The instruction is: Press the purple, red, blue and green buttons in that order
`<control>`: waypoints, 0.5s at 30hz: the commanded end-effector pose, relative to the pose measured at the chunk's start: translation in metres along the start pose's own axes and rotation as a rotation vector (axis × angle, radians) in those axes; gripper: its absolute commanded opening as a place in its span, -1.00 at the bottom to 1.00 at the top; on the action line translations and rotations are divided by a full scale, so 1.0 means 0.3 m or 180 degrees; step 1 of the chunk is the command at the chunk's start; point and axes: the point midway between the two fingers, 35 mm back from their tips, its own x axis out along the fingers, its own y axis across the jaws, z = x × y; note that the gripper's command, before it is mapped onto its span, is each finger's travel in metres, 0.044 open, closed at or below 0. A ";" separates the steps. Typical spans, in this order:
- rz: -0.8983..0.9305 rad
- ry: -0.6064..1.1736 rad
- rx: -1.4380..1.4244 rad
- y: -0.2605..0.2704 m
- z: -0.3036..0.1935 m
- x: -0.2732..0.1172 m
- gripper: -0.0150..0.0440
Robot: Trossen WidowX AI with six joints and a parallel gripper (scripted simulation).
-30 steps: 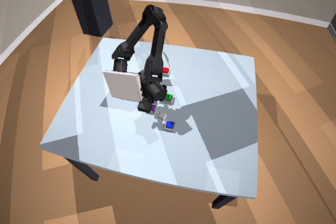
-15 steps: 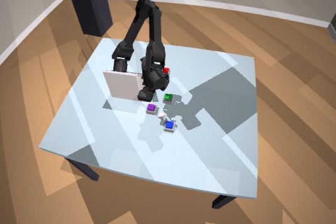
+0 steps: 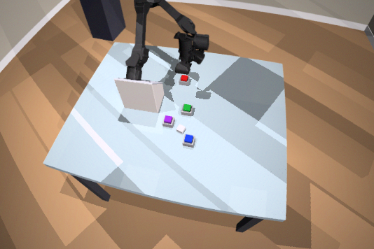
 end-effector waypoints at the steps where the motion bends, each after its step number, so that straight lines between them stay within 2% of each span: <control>1: 0.0150 0.0062 0.0016 0.147 -0.079 0.001 -0.42; 7: 0.0156 0.0067 0.0015 0.155 -0.083 0.007 -0.42; 12: 0.0158 0.0066 0.0013 0.163 -0.085 0.180 -0.42; 15: 0.0168 0.0066 0.0015 0.167 -0.089 0.205 -0.42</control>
